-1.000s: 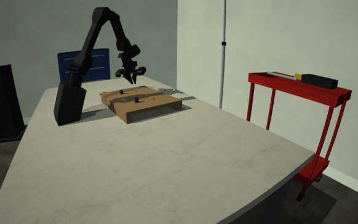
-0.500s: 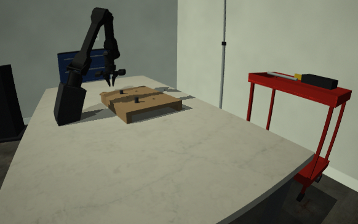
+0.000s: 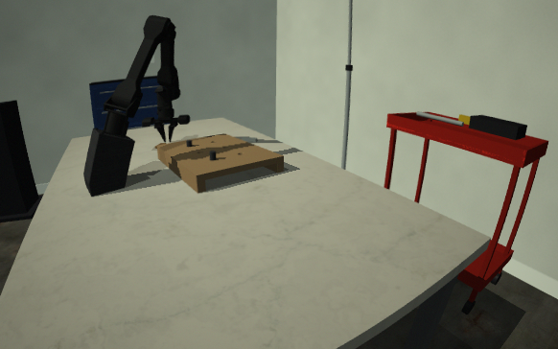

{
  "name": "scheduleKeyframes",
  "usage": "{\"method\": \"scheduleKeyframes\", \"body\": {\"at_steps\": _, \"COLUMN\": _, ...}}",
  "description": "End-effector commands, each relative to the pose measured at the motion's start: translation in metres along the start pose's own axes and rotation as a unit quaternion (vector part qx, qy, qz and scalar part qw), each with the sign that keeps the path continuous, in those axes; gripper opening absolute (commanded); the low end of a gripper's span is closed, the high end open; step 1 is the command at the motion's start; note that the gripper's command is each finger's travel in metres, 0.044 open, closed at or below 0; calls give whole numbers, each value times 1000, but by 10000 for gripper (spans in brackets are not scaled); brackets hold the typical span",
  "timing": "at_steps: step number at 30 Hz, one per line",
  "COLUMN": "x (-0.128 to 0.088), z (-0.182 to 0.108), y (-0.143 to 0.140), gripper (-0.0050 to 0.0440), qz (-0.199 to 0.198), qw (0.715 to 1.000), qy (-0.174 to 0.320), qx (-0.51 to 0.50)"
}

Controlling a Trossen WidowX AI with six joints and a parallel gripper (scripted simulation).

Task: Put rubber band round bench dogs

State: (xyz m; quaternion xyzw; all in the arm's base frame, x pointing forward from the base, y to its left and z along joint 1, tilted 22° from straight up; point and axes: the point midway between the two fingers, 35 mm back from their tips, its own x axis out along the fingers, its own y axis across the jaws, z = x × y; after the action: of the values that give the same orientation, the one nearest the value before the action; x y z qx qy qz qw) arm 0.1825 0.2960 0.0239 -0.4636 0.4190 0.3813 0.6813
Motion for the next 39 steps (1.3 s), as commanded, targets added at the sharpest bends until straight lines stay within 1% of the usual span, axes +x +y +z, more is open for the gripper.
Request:
{"method": "scheduleKeyframes", "body": {"at_steps": 1, "x": 27, "z": -2, "y": 1, "gripper": 80, "qz": 3, "qw": 1000, "qy": 2, "qx": -2}}
{"method": "scheduleKeyframes", "body": {"at_steps": 26, "x": 35, "z": 2, "y": 0, "gripper": 80, "qz": 1, "qw": 1000, "qy": -2, "qx": -1}}
{"method": "scheduleKeyframes", "body": {"at_steps": 30, "x": 34, "z": 2, "y": 0, "gripper": 80, "qz": 1, "qw": 1000, "qy": -3, "qx": 0}}
{"method": "scheduleKeyframes", "body": {"at_steps": 31, "x": 31, "z": 4, "y": -1, "gripper": 80, "qz": -1, "qw": 1000, "qy": -7, "qx": 1}}
{"method": "scheduleKeyframes", "body": {"at_steps": 39, "x": 33, "z": 3, "y": -1, "gripper": 80, "qz": 0, "qw": 1000, "qy": -5, "qx": 1}}
